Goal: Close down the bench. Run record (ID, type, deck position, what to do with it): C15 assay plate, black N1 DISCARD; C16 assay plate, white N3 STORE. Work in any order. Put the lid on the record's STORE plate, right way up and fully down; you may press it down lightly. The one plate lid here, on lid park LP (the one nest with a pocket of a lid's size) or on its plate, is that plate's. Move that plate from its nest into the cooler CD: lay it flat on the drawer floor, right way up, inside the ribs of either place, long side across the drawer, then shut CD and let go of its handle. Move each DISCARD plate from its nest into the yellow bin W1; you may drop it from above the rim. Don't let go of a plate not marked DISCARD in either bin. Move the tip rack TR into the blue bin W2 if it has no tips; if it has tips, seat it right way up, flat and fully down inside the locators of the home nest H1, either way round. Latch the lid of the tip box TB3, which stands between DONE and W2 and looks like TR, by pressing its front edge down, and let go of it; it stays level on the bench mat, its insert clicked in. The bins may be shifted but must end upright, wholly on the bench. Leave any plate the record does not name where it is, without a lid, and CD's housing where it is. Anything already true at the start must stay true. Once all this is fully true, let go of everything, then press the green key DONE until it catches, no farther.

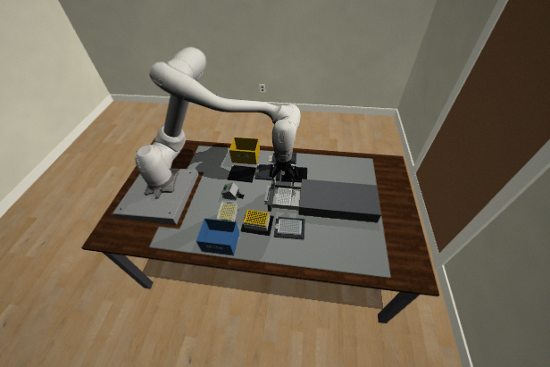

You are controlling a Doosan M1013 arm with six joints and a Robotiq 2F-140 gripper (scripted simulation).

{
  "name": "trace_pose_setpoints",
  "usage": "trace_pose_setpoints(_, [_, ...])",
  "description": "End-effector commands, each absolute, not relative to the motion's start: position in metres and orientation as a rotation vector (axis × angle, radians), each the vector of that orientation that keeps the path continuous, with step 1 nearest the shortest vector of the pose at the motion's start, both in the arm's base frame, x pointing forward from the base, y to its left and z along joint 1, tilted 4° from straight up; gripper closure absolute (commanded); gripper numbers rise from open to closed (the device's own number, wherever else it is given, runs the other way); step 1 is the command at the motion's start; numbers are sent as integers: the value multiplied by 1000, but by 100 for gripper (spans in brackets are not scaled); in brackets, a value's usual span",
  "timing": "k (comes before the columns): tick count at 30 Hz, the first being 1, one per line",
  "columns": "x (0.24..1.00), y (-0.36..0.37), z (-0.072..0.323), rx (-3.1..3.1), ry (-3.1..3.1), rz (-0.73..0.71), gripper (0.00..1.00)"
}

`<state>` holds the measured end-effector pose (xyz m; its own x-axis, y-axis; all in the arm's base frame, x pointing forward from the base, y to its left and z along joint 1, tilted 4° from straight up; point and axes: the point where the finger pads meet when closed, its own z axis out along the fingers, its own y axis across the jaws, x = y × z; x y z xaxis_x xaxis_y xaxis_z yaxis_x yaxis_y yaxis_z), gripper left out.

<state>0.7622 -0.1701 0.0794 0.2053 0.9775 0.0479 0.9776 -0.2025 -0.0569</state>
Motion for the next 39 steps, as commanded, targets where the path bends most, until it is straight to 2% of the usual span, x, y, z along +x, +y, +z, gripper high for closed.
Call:
trace_pose_setpoints(1, [762, -170, 80, -2380, -1935, -2, 34])
trace_pose_setpoints(39, [759, -170, 79, -2380, -1935, -2, 34])
